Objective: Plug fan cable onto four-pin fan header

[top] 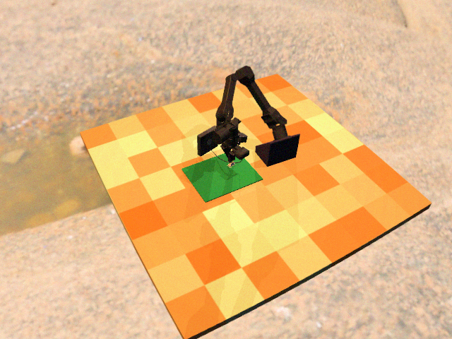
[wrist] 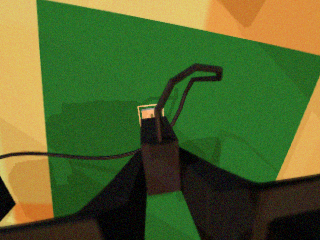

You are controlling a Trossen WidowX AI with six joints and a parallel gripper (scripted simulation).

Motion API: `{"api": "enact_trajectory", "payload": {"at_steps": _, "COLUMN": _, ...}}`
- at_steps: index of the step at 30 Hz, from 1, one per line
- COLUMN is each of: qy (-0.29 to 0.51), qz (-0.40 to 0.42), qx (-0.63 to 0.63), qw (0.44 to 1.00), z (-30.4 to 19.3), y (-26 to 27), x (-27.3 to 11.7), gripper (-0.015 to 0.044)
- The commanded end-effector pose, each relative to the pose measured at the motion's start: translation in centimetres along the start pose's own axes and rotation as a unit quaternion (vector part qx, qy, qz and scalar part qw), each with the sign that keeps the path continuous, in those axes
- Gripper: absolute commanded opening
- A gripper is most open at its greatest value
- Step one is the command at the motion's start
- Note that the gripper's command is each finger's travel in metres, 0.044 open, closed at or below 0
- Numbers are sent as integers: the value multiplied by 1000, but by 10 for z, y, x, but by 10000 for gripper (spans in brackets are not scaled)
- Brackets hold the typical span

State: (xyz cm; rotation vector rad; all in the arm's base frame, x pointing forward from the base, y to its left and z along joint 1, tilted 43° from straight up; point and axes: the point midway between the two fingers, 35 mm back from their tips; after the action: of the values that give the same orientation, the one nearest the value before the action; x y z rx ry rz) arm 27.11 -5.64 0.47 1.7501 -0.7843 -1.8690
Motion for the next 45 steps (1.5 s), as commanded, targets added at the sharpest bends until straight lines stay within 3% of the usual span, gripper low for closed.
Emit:
{"api": "enact_trajectory", "payload": {"at_steps": 1, "qy": 1, "qz": 2, "qx": -2, "qw": 1000, "z": 0, "y": 1, "x": 0, "gripper": 0}}
{"api": "enact_trajectory", "payload": {"at_steps": 45, "qy": 1, "qz": 3, "qx": -2, "qw": 1000, "z": 0, "y": 1, "x": 12, "gripper": 0}}
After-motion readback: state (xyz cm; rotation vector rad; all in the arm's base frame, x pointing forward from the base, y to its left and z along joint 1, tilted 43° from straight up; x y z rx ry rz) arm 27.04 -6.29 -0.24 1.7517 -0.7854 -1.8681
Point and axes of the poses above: the point midway between the two fingers, 35 mm back from their tips, its own x axis out along the fingers, its own y axis across the jaws, z = x × y, and after that the axes turned 13 degrees about x, right-handed
